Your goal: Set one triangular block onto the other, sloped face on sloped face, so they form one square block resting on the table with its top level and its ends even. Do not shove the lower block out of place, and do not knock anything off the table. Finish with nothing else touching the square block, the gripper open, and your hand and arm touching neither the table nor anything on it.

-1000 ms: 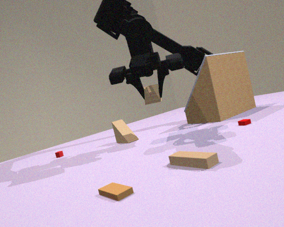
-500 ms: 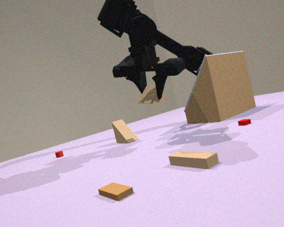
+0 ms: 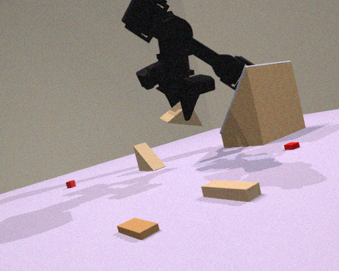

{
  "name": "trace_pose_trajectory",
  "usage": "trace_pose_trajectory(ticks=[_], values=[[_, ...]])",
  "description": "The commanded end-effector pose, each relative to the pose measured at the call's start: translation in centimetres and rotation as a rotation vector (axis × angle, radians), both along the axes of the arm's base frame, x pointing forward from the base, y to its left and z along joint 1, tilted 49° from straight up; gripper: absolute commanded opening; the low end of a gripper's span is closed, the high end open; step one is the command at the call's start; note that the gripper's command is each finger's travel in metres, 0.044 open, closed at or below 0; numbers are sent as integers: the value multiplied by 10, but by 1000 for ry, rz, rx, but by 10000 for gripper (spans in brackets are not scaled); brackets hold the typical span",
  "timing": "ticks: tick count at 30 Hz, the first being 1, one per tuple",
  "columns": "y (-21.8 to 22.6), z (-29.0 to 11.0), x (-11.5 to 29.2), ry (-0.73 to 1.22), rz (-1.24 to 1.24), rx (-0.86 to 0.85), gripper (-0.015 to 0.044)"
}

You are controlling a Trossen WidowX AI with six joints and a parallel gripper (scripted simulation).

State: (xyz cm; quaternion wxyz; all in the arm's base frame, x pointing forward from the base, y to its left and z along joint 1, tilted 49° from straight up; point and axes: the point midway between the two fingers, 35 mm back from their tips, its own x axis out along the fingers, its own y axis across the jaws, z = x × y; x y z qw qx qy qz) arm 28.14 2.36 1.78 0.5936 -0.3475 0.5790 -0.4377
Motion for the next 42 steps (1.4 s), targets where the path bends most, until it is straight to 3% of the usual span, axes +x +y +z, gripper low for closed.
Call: trace_pose_trajectory(ticks=[1, 36, 42], values=[[-1, 0, -2, -135, -34, -18, 0], [-1, 0, -7, -1302, -364, -14, 0], [-1, 0, -7, -1352, -379, -9, 0]])
